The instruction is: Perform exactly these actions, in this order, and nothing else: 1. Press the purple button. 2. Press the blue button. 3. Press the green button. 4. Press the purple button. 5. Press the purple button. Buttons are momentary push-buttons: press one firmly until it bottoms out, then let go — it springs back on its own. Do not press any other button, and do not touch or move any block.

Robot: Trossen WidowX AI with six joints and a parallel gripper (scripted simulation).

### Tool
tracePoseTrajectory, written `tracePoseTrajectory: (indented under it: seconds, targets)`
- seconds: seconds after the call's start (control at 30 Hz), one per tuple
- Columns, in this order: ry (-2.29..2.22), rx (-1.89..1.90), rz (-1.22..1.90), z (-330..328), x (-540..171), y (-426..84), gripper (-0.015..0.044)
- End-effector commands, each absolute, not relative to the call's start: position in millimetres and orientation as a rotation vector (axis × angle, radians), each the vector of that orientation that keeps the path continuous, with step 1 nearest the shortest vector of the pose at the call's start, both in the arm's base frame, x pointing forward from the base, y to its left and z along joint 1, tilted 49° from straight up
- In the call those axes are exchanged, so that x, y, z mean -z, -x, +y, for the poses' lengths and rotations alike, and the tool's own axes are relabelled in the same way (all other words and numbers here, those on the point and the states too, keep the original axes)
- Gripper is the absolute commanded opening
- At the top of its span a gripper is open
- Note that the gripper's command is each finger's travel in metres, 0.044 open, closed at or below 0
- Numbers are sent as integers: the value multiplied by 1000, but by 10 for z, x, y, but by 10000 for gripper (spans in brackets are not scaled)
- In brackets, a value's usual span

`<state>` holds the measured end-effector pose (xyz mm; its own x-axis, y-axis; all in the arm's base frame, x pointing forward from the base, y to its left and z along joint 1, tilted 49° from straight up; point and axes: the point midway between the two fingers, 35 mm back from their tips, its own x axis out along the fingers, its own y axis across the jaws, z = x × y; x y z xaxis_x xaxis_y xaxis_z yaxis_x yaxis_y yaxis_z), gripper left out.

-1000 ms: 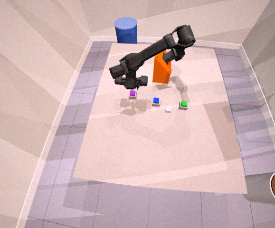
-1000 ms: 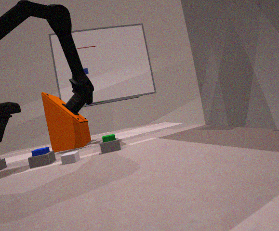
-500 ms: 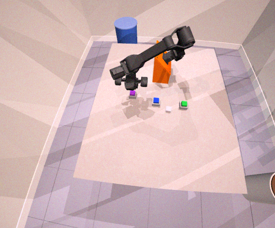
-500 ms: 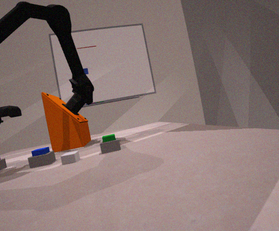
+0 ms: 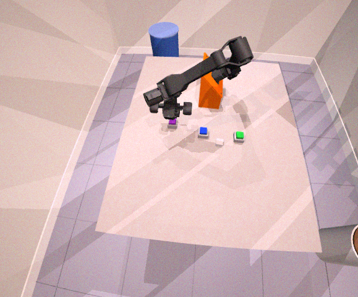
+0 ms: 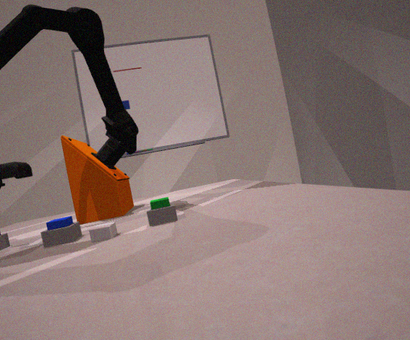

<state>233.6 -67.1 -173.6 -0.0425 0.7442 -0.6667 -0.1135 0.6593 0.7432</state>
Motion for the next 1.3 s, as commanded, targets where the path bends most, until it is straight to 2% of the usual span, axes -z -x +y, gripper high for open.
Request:
tracePoseTrajectory:
  seconds: [0.0, 0.97, 1.27]
  targets:
    - [-566, -751, 1457, -610, 1788, -2333, 20]
    - [-567, -752, 1457, -503, 1877, -2323, 20]
    - [-566, -751, 1457, -755, 1659, -2336, 20]
